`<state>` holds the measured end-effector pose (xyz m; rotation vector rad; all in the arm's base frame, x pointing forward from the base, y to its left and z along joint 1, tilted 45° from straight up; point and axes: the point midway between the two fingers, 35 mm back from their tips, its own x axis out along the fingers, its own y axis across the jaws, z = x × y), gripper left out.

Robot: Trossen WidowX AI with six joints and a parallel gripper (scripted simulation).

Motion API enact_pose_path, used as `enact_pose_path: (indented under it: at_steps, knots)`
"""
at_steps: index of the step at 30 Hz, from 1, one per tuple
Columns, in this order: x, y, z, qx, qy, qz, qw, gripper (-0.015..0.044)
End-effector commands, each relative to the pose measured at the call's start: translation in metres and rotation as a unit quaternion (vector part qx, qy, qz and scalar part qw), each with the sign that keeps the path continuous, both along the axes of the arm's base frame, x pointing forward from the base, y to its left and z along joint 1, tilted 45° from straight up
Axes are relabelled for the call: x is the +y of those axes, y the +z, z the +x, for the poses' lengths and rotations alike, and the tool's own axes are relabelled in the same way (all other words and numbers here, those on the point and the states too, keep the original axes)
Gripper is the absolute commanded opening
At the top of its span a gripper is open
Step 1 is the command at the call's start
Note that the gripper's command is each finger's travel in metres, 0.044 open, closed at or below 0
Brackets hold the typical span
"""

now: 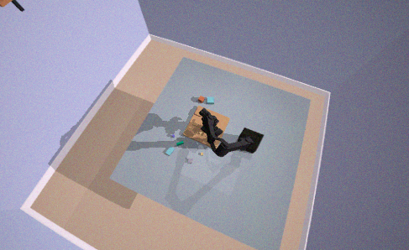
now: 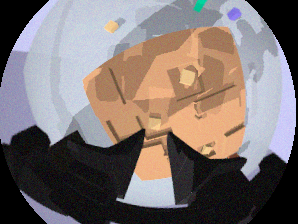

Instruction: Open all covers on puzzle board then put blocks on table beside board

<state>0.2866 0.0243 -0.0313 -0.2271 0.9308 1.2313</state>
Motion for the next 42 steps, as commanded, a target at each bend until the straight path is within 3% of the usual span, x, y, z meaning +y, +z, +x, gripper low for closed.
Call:
enact_pose_path:
  at_steps: [1, 42]
  knots:
    - [0.0036, -0.0034, -0.0021, 0.008, -0.006, 0.003, 1.000, 0.0144]
    - [0.0097, -0.0102, -0.0028, 0.008, -0.006, 0.003, 1.000, 0.0144]
